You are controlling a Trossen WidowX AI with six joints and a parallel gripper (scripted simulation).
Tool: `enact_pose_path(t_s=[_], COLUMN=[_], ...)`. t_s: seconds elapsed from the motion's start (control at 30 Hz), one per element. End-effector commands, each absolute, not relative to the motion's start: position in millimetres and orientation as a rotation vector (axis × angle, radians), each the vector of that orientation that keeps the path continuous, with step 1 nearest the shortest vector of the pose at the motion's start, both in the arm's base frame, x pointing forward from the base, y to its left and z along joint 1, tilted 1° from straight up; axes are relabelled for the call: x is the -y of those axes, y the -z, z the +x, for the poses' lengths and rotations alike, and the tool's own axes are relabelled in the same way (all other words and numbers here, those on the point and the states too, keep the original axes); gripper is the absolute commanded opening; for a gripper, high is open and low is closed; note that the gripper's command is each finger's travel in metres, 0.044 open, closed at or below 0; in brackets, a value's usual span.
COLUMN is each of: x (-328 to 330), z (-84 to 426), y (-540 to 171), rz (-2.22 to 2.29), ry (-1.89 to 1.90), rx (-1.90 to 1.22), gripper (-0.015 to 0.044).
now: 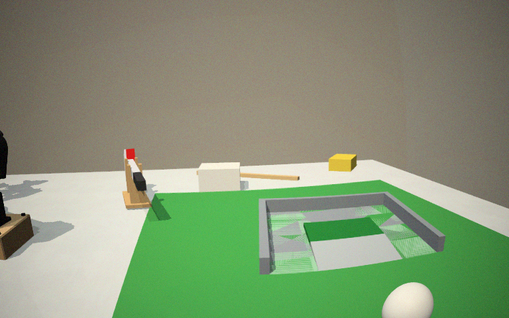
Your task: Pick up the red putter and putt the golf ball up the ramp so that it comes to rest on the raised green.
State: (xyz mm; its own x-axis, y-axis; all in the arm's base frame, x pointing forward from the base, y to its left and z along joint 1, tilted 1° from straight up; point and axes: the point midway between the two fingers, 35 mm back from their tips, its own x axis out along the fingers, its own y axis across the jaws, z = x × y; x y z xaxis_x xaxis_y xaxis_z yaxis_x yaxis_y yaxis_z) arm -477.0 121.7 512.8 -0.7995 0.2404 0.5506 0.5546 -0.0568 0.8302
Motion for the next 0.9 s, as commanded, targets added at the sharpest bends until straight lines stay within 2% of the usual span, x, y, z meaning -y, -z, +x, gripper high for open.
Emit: enact_pose_path(t_s=[0.0, 0.03, 0.23, 0.4, 0.63, 0.87], x=[-121, -118, -85, -73, -42, -31], z=[-475, -471, -407, -367, -265, -165], y=[-515, -521, -587, -614, -667, -689], rz=[-0.863, -0.875, -0.996, -1.023, -1.114, -1.259], ry=[1.94, 1.926, 1.75, 1.603, 1.344, 1.166], rx=[1.973, 1.957, 1.773, 1.71, 1.505, 1.291], gripper=[0.0426, 0.044, 0.044, 0.044, 0.044, 0.044])
